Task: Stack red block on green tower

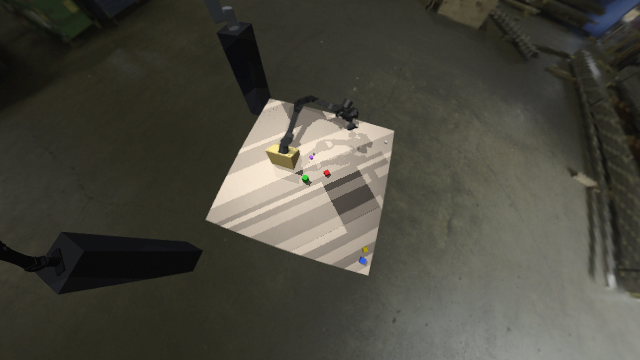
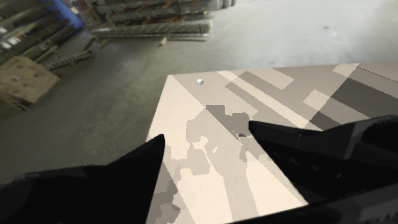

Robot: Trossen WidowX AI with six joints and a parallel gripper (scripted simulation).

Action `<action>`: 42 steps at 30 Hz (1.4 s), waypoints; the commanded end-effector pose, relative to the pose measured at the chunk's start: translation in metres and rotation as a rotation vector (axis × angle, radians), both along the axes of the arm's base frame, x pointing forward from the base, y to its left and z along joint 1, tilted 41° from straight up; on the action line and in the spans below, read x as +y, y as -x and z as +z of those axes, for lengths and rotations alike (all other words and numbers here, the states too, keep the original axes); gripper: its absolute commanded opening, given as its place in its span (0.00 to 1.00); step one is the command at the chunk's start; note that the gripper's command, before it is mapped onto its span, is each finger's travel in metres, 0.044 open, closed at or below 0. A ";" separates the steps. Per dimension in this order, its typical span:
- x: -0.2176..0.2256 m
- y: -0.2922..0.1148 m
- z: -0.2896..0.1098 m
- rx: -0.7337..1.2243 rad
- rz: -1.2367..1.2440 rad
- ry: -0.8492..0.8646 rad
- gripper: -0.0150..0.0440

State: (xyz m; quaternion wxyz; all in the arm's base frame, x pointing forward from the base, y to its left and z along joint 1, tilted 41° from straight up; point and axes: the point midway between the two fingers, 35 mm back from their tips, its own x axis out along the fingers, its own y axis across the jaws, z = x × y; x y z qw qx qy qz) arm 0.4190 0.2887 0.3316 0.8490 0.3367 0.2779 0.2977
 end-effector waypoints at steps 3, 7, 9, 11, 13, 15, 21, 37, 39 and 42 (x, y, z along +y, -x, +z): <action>-0.043 -0.026 -0.097 0.234 -0.023 0.127 1.00; -0.077 -0.032 -0.156 0.407 -0.051 0.176 1.00; -0.096 -0.030 -0.185 0.502 -0.073 0.192 1.00; -0.115 -0.027 -0.212 0.596 -0.094 0.203 1.00; -0.127 -0.022 -0.230 0.662 -0.105 0.207 1.00; -0.142 -0.016 -0.250 0.739 -0.111 0.207 1.00; -0.189 0.020 -0.314 1.021 -0.093 0.152 1.00; -0.215 0.068 -0.362 1.271 -0.077 0.024 1.00; -0.206 0.068 -0.373 1.271 -0.077 0.023 1.00; -0.191 0.070 -0.389 1.272 -0.075 0.022 1.00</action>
